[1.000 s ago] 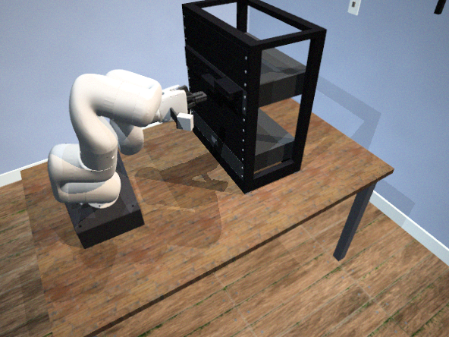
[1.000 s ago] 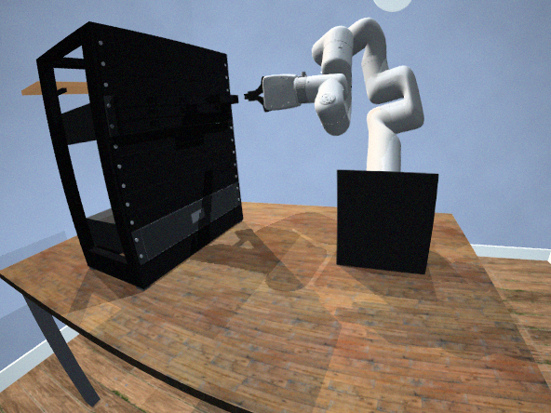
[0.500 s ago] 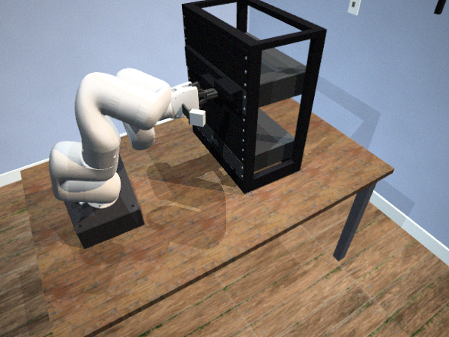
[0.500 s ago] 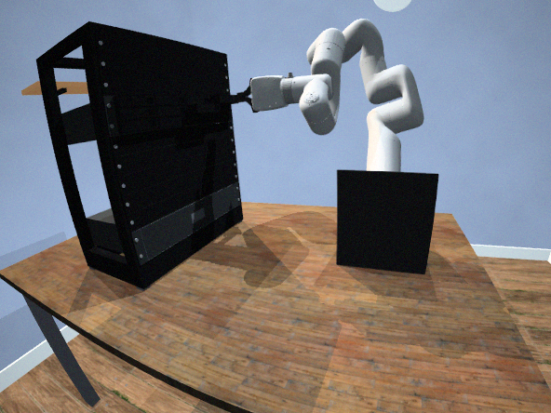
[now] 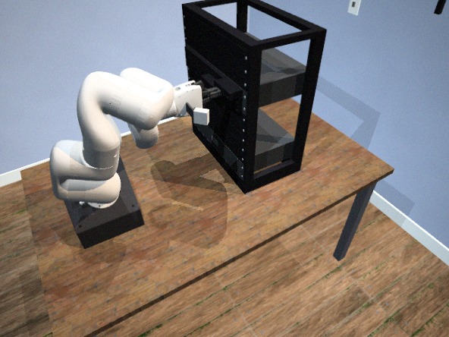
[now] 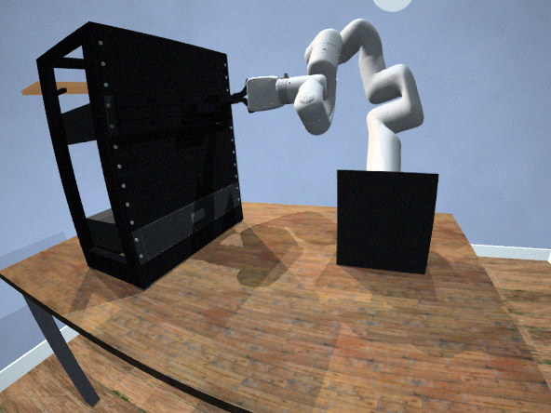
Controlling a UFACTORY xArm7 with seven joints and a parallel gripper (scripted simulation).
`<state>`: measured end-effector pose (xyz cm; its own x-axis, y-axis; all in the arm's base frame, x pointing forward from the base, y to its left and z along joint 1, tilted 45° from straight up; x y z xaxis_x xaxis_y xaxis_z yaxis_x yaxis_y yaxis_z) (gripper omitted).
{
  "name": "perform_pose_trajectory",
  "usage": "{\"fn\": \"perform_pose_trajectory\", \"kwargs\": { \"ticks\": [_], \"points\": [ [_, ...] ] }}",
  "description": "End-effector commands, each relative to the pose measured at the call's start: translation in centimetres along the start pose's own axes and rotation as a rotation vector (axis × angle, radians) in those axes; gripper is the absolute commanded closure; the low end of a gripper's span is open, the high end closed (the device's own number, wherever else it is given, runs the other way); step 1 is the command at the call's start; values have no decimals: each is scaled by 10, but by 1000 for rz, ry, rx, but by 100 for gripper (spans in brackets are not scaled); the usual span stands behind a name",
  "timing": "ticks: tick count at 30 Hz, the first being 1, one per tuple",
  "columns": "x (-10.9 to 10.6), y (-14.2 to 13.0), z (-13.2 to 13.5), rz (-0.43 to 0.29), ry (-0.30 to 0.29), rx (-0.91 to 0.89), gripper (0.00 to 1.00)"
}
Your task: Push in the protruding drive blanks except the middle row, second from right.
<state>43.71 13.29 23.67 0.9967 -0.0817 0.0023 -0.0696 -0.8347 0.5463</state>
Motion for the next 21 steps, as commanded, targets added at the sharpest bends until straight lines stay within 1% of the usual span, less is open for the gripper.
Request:
{"fn": "perform_pose_trajectory", "kwargs": {
  "ticks": [1,21],
  "points": [
    [1,-1,-1,-1,3,2,100],
    [4,-1,-2,-1,3,2,100]
  ]
}}
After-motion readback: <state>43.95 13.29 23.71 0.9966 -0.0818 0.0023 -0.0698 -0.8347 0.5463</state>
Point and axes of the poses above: the point where the finger pads meet when closed, its own x axis out along the fingers, its own z axis across the jaws, y = z × x, the point moved 1 cm from there along -x, back along the fingers, and after that the axes turned 12 degrees about x, right-handed, at the moved point
